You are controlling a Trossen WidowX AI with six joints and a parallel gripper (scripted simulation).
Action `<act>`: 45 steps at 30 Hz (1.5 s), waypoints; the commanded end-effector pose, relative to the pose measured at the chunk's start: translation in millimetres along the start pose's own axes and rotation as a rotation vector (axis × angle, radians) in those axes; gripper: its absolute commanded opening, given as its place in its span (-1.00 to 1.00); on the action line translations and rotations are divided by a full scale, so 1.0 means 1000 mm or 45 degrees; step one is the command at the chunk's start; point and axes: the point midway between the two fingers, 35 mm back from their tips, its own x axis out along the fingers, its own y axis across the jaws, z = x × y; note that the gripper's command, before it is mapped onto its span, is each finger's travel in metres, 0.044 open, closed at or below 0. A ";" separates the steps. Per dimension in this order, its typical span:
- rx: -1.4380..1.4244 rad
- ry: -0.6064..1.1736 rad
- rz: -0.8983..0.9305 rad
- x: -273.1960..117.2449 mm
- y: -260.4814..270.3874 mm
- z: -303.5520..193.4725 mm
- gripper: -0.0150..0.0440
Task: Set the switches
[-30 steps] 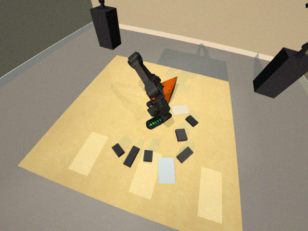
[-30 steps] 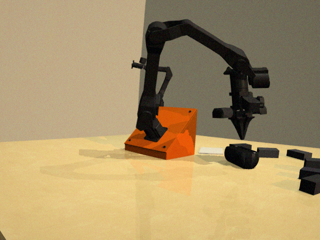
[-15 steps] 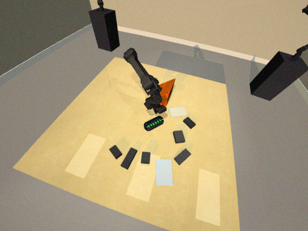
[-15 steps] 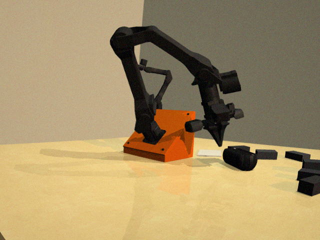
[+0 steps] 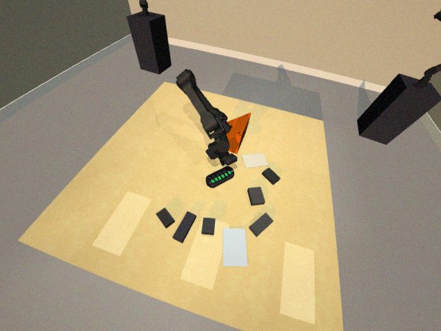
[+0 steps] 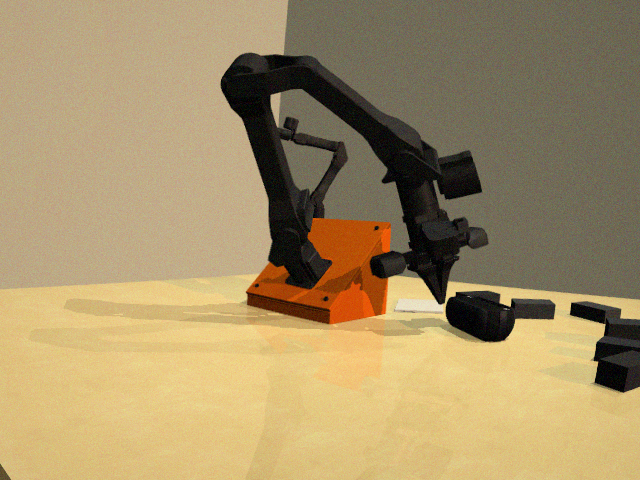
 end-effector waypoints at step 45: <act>-0.006 0.000 -0.009 0.035 -0.005 -0.001 -0.49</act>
